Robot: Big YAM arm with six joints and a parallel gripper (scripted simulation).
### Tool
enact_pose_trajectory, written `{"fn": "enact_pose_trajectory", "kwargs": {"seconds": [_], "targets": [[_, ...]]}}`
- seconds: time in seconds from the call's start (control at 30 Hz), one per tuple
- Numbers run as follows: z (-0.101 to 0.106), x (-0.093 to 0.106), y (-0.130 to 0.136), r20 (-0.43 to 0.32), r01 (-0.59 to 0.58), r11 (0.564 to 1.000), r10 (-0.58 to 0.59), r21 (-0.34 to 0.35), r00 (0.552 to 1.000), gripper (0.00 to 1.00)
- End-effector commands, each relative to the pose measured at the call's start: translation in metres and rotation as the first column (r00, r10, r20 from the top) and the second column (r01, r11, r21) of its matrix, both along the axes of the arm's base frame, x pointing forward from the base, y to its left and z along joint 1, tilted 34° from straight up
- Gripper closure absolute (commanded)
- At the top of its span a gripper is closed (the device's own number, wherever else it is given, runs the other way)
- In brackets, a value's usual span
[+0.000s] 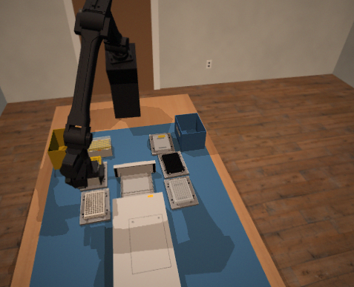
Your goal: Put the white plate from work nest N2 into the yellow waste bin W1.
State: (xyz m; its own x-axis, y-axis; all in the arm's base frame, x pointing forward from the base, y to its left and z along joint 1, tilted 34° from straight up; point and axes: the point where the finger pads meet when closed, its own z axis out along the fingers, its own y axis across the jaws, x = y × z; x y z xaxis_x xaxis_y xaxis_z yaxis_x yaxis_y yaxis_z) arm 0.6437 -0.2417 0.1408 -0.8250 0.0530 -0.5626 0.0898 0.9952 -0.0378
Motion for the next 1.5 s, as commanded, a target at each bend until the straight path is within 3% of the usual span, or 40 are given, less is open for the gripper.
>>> {"fn": "enact_pose_trajectory", "kwargs": {"seconds": [0.0, 0.03, 0.2, 0.23, 0.43, 0.47, 0.6, 1.47], "targets": [[0.002, 0.006, 0.006, 0.005, -0.028, 1.0, 0.028, -0.011, 1.0, 0.0], [0.014, 0.006, -0.002, 0.024, -0.009, 1.0, 0.009, -0.014, 1.0, 0.0], [0.014, 0.006, -0.002, 0.024, -0.009, 1.0, 0.009, -0.014, 1.0, 0.0], [-0.001, 0.011, 0.003, 0.01, -0.027, 1.0, 0.027, -0.014, 1.0, 0.0], [0.004, 0.021, 0.002, 0.029, -0.029, 0.999, 0.03, -0.023, 0.999, 0.0], [-0.014, 0.009, 0.005, -0.01, -0.027, 1.0, 0.027, -0.006, 1.0, 0.0], [-0.002, 0.024, 0.002, 0.026, -0.03, 0.999, 0.03, -0.022, 0.999, 0.0], [-0.033, 0.039, -0.001, 0.02, -0.014, 1.0, 0.014, -0.011, 1.0, 0.0]]}}
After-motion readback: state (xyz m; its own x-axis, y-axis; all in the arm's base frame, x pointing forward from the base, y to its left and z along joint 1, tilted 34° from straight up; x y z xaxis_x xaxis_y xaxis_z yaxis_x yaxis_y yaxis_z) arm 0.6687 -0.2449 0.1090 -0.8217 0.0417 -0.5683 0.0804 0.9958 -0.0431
